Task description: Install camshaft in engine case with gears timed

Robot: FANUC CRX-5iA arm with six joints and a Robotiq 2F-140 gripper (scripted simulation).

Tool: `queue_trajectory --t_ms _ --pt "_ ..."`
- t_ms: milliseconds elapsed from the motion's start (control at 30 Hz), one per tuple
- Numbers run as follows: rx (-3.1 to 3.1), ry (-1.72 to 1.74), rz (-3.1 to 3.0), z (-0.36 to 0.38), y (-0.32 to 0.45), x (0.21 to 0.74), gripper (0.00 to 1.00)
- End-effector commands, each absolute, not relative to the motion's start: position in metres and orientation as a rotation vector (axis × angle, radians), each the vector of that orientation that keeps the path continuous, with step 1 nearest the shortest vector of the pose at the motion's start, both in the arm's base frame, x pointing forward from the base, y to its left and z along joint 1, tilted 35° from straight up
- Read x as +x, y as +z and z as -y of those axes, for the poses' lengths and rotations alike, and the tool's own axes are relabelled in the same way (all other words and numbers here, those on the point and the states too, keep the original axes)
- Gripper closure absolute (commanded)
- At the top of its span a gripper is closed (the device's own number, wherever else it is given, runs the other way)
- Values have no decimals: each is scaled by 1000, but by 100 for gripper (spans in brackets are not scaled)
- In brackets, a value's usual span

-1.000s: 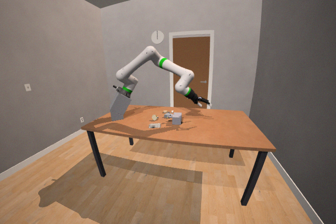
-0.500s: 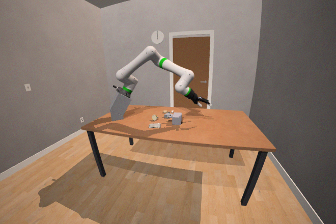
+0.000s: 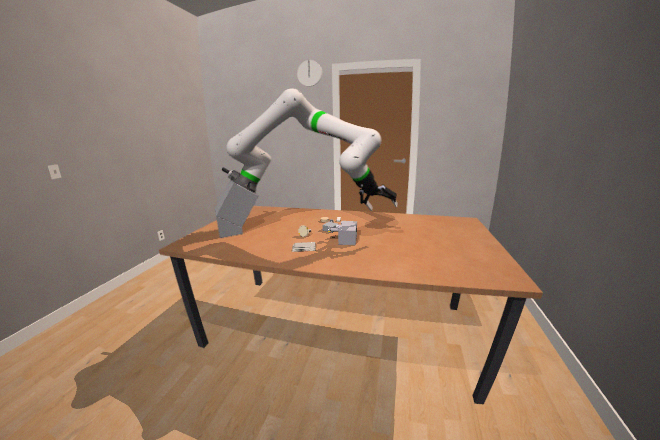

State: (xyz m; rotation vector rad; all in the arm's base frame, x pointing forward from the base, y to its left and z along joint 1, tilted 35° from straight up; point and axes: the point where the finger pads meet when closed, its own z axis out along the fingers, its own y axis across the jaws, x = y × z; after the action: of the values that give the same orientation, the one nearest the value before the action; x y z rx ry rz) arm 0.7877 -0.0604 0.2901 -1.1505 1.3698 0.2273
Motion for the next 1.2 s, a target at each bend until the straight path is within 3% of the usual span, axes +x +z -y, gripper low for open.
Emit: queue_trajectory --t_ms 0,167,200,300,333,467,567,633,667,1167 --pt "-1449 232 -1270 60 262 719 0" --pt "-1717 229 -1163 60 244 682 0" --pt "-1774 226 -1140 61 229 650 0" --pt "-1912 223 -1071 61 228 649 0" --pt "-1991 220 -1031 62 213 618 0" --pt "-2073 216 -985 62 213 618 0" --pt "-2319 204 -831 65 185 561 0" --pt "-2364 199 -801 65 185 561 0" --pt "-2463 192 -727 66 173 536 0" --pt "-2861 150 -372 69 133 454 0"
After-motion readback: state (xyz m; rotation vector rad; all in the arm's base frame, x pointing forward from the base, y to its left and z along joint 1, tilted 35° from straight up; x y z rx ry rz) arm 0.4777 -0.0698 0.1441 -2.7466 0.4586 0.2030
